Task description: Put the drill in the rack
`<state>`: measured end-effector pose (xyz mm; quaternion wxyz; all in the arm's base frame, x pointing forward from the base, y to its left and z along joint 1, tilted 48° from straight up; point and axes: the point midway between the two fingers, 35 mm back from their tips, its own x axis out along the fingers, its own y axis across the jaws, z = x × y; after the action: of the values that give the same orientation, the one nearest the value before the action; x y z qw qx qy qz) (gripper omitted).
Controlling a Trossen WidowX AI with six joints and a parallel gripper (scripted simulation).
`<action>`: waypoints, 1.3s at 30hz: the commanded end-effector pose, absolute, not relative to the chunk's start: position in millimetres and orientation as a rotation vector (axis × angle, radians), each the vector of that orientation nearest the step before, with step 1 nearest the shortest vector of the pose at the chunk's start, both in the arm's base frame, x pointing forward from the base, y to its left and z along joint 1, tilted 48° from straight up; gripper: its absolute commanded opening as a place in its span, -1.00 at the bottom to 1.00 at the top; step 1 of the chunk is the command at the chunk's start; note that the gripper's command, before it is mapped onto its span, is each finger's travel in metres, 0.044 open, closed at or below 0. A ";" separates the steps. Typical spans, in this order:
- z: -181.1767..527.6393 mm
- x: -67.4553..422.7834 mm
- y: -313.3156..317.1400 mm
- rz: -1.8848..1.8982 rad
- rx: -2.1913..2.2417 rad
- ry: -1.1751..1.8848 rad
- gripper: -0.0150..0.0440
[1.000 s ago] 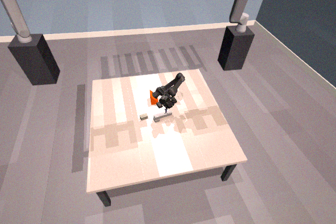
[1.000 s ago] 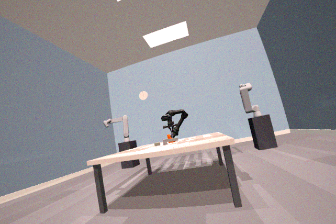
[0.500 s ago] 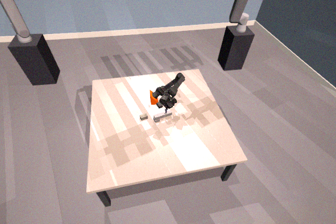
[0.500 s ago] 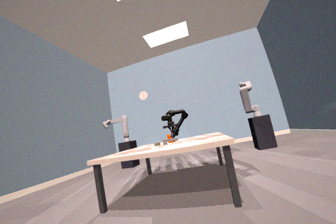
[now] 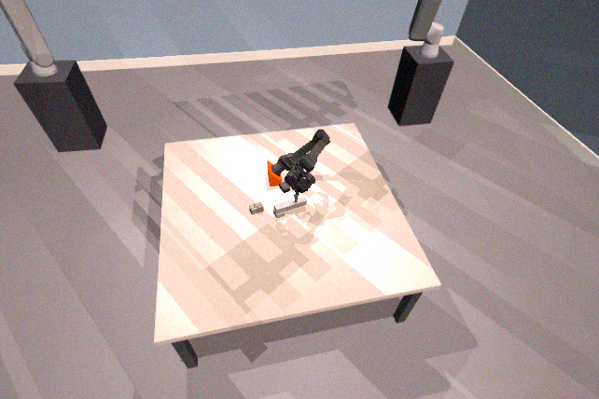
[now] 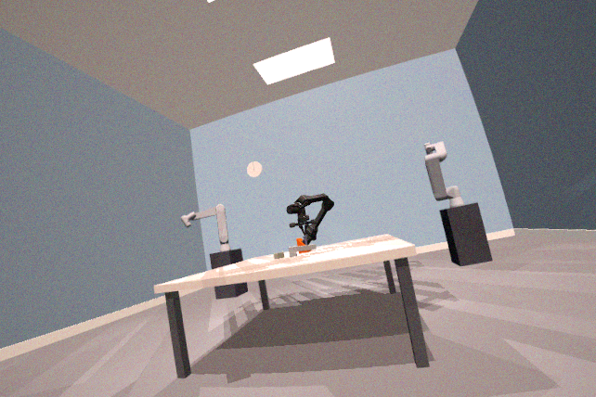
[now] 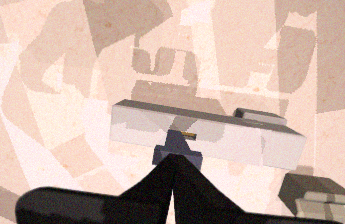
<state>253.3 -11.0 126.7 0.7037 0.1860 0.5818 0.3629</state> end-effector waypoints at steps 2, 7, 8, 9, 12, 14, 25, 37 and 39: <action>115.2 248.7 -4.4 0.825 0.421 1.323 -0.49; 114.0 248.1 -3.6 0.825 0.421 1.323 -0.49; 113.7 248.0 -3.4 0.825 0.421 1.323 -0.49; 113.4 248.0 -3.2 0.825 0.421 1.323 -0.49; 112.7 247.9 -2.5 0.825 0.421 1.323 -0.49; 112.2 247.9 -2.0 0.825 0.421 1.323 -0.49; 109.5 248.0 0.6 0.825 0.421 1.322 -0.49; 106.7 247.7 3.3 0.825 0.421 1.322 -0.49; 106.2 247.7 3.8 0.825 0.421 1.322 -0.49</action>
<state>252.8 -9.4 124.6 0.7153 0.1857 0.5725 0.3551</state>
